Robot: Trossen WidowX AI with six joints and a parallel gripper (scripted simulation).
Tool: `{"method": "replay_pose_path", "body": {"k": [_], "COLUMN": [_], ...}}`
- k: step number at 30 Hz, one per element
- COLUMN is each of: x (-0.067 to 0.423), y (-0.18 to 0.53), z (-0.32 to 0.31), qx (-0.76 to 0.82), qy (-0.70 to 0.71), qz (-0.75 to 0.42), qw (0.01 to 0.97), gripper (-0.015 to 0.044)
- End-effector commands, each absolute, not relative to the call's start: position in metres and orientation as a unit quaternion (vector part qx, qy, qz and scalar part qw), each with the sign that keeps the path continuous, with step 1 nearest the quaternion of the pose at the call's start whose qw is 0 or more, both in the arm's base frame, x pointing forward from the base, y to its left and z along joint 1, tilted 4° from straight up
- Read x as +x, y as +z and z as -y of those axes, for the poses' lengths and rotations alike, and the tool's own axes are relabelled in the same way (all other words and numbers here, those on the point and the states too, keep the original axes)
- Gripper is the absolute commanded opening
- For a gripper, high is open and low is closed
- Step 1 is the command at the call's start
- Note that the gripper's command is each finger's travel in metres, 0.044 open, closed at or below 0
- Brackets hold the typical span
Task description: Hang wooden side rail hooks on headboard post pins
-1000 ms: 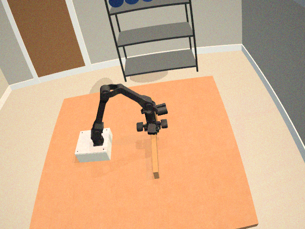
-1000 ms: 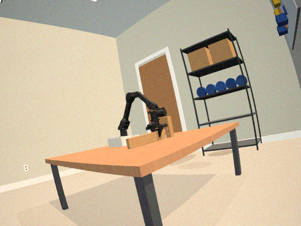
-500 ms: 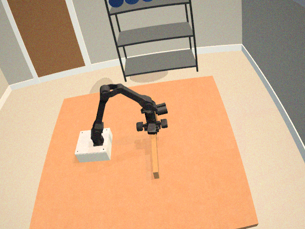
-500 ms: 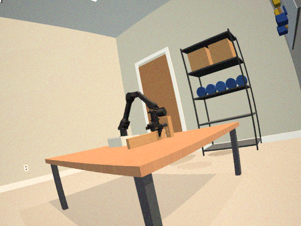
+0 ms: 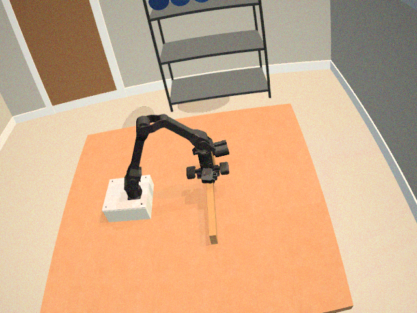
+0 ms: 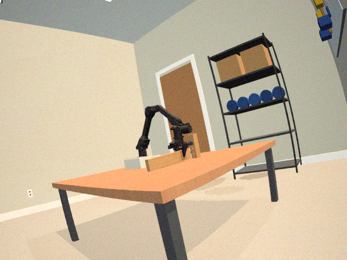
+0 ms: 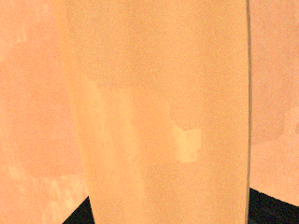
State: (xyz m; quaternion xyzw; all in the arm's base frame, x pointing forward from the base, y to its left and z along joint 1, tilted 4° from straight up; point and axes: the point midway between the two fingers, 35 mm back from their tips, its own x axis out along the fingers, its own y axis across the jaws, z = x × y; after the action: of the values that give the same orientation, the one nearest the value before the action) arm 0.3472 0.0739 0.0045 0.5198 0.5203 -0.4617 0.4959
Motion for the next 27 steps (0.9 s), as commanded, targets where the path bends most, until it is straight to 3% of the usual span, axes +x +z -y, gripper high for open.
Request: {"method": "replay_pose_path", "body": {"k": [1, 27], "x": [0.3486, 0.3484], "y": [0.0098, 0.0141], "z": [-0.0736, -0.0733], "qx": [0.522, 0.522], "qy": [-0.458, -0.458], "qz": [-0.518, -0.518], "qw": [0.499, 0.499], "gripper": [0.0, 0.0]}}
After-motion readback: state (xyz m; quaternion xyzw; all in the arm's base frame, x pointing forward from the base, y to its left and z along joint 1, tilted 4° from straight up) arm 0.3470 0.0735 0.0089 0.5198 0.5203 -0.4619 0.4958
